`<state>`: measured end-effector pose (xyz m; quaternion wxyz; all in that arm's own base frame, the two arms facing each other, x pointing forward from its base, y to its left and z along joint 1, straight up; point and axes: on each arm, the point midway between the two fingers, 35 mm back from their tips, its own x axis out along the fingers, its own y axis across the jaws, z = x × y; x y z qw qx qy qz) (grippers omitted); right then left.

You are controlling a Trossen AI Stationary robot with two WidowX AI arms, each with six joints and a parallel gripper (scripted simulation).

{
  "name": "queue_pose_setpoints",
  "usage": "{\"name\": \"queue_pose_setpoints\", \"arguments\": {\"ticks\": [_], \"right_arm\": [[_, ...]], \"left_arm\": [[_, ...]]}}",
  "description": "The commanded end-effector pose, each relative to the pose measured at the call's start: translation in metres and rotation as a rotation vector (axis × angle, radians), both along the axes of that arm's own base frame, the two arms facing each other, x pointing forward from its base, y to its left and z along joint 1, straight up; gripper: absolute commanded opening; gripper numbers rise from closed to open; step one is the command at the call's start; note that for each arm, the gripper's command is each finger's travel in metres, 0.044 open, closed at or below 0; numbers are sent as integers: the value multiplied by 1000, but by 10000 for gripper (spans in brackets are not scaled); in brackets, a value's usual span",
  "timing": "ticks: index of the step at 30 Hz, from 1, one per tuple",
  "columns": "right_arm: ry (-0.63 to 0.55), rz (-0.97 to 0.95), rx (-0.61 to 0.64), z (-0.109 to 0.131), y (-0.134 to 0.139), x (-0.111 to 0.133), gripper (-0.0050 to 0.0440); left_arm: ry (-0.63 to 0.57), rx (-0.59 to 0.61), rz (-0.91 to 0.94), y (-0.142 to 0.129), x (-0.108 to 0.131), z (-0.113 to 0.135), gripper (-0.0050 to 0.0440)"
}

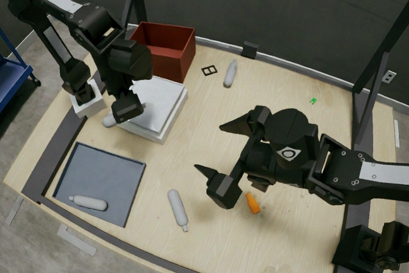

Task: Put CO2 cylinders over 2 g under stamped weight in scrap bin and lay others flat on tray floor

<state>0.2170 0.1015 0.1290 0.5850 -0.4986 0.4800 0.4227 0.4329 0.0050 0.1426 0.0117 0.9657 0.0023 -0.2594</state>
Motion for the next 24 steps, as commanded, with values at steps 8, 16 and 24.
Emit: {"name": "queue_pose_setpoints", "arguments": {"ticks": [8, 16, 24], "right_arm": [[-152, 415, -6, 3, -1, 1, -50], [-199, 565, -15, 3, -2, 1, -50], [-207, 566, -16, 8, 5, 16, -50]], "left_arm": [[-23, 12, -8, 1, 5, 8, 440], [-23, 12, -8, 1, 5, 8, 440], [-20, 12, -8, 0, 3, 7, 440]]}}
